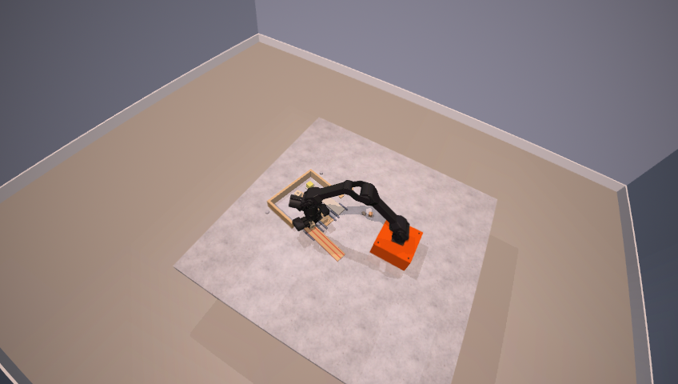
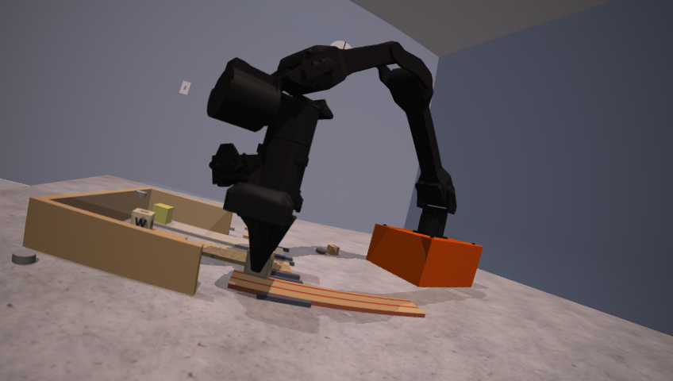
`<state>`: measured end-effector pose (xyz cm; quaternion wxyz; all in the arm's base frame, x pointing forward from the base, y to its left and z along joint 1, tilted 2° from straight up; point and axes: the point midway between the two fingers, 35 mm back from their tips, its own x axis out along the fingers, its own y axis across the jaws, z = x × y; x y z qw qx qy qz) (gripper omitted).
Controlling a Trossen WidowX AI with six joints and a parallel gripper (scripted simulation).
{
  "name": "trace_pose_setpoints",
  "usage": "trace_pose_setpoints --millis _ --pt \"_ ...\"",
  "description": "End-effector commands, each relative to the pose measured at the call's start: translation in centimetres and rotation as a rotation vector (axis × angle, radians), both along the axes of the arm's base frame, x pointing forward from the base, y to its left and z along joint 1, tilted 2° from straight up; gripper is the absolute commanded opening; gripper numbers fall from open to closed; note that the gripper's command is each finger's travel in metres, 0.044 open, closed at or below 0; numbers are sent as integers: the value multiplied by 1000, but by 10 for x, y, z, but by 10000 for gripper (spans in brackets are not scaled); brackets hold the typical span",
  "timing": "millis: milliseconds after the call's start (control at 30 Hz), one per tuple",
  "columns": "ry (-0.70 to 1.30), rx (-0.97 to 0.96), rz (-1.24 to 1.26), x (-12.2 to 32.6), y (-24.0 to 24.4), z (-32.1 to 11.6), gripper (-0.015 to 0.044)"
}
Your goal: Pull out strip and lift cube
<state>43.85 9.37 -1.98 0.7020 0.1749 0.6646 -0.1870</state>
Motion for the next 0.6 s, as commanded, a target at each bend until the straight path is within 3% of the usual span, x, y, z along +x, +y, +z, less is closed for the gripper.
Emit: trace_pose_setpoints --millis 0,567 --pt "-11 3 2 -11 -2 13 0" --pt "-6 3 5 -55 -10 30 0"
